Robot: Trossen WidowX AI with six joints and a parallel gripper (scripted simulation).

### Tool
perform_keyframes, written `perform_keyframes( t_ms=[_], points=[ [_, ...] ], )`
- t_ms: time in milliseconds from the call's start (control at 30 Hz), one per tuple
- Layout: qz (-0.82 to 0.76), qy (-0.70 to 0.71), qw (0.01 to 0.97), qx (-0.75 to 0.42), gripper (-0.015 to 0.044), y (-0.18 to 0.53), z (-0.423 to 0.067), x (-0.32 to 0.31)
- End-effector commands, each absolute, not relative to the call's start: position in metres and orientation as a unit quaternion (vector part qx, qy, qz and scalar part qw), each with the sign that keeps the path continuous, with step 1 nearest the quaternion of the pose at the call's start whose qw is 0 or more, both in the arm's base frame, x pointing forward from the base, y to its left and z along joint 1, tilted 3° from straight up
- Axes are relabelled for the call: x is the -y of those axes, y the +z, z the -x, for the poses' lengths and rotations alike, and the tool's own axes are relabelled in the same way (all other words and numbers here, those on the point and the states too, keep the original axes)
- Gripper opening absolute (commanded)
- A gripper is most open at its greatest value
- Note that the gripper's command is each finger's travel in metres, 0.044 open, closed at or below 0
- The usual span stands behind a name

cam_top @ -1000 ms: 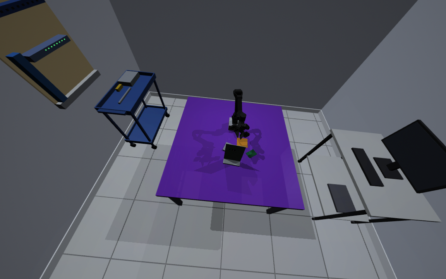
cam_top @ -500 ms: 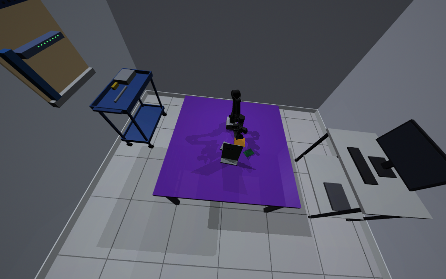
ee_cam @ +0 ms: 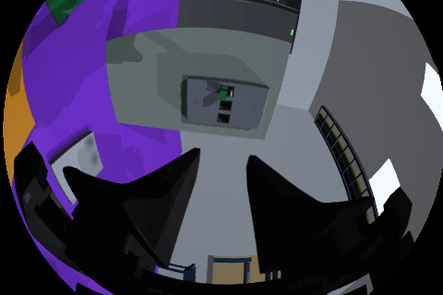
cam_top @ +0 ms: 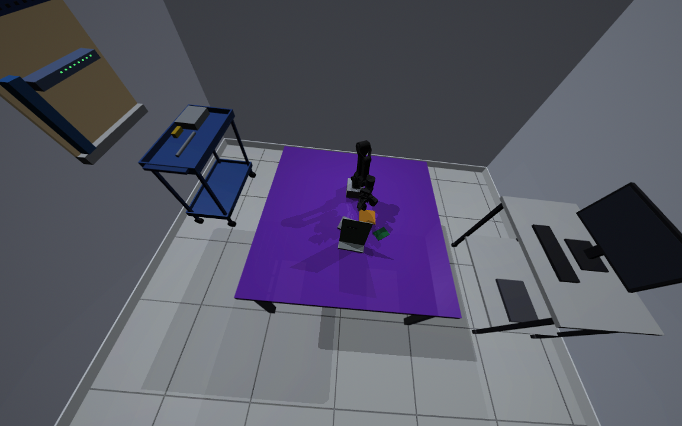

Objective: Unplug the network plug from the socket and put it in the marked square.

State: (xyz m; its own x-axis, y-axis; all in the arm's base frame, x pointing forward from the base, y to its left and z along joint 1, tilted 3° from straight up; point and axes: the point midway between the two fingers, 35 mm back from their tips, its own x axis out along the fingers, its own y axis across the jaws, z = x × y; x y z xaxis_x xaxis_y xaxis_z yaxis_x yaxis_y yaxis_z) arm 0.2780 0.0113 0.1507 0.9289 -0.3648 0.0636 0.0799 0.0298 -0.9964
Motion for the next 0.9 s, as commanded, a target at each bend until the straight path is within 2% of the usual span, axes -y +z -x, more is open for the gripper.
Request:
perform_keyframes(
  t_ms=[0, 467, 867],
  points=[
    [0.689, -0.157, 0.698, -0.112, 0.0156, 0.148, -0.275, -0.01],
    [0.689, -0.159, 0.698, -0.11, 0.0156, 0.153, -0.331, -0.004],
    [0.689, -0.16, 0.698, -0.11, 0.0156, 0.155, -0.346, -0.002]
  ],
)
